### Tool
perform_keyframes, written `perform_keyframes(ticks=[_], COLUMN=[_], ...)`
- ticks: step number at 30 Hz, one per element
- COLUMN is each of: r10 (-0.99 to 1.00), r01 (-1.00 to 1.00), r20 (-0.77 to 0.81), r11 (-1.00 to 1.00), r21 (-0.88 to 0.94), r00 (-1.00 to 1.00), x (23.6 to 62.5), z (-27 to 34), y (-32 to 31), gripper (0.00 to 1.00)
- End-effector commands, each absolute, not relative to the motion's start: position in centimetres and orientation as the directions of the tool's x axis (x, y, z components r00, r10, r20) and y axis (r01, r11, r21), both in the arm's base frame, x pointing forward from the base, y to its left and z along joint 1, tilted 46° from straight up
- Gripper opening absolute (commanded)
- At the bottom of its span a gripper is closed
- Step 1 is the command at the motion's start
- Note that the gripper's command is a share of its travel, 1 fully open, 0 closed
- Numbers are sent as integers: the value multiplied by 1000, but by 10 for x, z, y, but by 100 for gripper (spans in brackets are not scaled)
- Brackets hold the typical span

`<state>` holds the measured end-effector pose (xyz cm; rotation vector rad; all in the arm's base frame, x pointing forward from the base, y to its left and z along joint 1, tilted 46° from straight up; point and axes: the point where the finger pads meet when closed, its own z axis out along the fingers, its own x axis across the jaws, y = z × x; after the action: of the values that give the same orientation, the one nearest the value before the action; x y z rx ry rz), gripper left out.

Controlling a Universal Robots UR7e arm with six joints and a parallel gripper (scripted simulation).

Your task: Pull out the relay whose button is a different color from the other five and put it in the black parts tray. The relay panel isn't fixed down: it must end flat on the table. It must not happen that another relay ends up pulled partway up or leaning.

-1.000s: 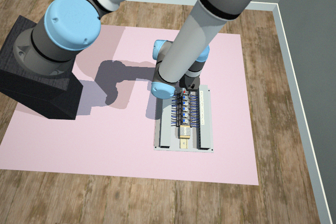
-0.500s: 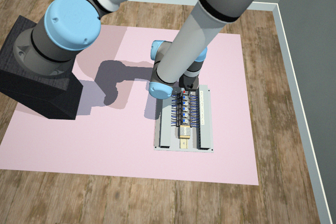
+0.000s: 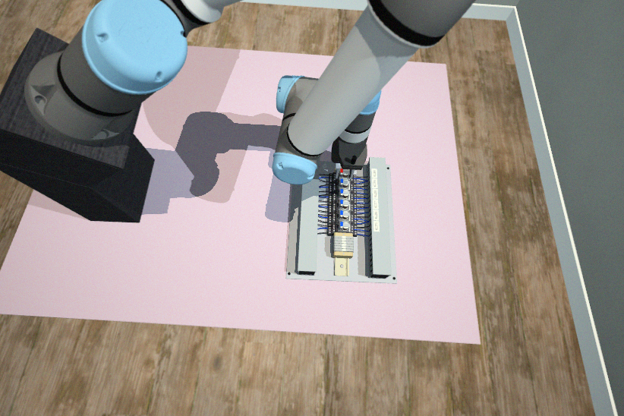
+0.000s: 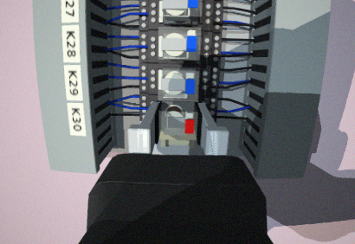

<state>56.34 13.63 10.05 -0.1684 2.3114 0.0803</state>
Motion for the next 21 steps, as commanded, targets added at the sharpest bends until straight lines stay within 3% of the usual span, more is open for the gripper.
perform_keyframes(ticks=[1, 21], r10=[-95, -92], r01=[-147, -147], r20=[-744, -762], r11=[989, 989], r21=[5, 5], r00=[-661, -641], x=[563, 563], z=[101, 100], y=[136, 136], gripper=[0, 0])
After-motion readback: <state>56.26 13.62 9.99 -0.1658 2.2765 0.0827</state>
